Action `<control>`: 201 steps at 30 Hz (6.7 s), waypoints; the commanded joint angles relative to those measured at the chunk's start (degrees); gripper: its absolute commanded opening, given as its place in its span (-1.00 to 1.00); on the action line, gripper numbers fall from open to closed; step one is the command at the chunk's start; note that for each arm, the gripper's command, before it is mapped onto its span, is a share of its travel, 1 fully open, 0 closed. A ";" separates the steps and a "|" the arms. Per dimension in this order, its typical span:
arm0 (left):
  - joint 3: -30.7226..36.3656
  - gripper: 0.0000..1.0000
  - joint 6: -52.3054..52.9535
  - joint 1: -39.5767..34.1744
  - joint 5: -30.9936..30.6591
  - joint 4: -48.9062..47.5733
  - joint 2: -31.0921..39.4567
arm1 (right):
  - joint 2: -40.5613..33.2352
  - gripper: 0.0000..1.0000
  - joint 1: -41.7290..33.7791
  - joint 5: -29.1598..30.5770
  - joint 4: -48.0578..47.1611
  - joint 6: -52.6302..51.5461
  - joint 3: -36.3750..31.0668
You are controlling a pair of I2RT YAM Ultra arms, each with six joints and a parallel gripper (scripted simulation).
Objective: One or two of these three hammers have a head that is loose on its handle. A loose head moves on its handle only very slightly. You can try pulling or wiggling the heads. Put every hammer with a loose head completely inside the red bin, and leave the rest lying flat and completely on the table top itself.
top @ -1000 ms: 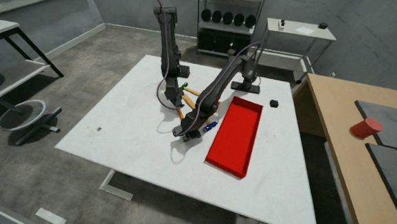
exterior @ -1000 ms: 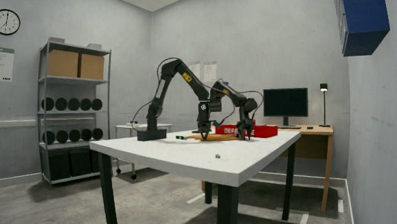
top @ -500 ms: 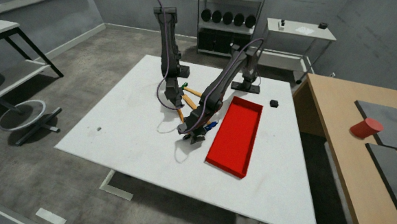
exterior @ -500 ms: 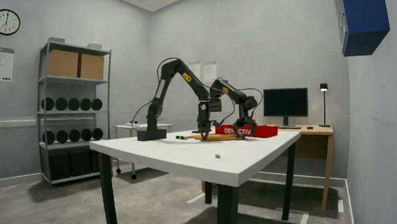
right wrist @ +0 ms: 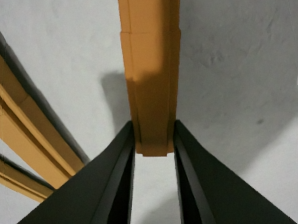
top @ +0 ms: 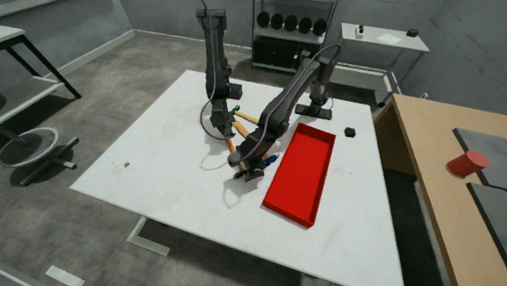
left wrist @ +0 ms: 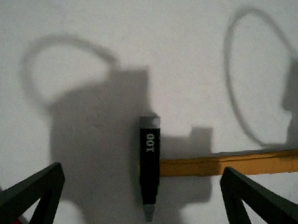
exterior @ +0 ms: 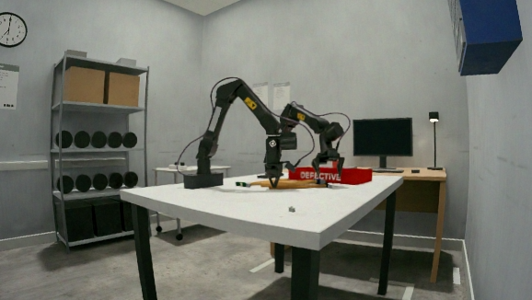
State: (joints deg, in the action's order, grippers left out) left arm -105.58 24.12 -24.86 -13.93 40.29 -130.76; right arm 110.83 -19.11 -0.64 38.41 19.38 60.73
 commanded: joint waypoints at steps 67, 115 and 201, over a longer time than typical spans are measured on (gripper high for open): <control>16.54 1.00 2.37 -0.31 4.02 -7.16 10.43 | -6.50 1.00 -0.17 1.04 15.32 -0.04 8.79; 10.58 -0.12 71.72 -5.64 13.14 22.02 9.96 | -67.09 1.00 -8.83 -0.62 -32.74 -14.48 -36.33; 10.69 -0.71 75.03 -5.69 13.93 20.95 8.24 | -83.76 1.00 -11.43 0.16 -42.07 -16.80 -49.08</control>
State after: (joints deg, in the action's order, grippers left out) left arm -92.73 98.74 -30.48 0.14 58.24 -124.84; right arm 27.90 -30.24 -0.67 -3.42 2.96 11.57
